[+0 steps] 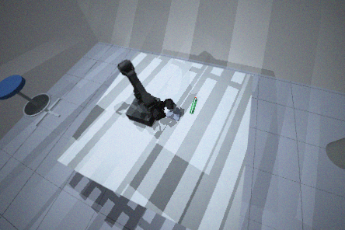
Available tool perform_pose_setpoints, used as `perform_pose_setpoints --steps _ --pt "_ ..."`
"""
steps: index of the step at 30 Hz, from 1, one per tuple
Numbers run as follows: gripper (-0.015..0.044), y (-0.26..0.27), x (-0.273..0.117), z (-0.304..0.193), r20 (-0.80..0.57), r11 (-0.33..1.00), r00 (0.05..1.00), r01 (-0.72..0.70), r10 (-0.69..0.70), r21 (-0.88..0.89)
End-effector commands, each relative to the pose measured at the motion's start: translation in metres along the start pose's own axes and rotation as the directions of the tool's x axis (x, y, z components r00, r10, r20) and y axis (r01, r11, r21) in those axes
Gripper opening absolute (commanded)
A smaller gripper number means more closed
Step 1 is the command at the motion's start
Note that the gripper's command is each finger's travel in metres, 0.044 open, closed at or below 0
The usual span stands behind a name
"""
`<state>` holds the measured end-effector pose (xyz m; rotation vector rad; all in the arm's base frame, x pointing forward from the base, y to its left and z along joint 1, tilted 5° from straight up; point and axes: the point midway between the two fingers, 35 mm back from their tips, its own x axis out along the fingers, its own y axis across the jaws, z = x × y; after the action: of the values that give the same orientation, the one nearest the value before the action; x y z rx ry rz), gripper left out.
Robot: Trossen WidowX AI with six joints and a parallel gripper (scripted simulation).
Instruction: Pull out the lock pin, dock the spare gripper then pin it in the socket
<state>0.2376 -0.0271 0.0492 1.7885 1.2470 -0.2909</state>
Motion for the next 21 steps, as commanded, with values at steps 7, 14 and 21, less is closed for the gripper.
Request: perform_pose_setpoints --steps 7,14,21 --pt "0.0 0.002 0.01 0.008 -0.01 1.0 1.0 -0.013 0.013 -0.002" --pt "0.0 0.002 0.018 0.015 -0.01 1.0 1.0 -0.013 0.013 -0.002" --pt "0.0 0.002 0.021 0.018 -0.01 1.0 1.0 -0.013 0.013 -0.003"
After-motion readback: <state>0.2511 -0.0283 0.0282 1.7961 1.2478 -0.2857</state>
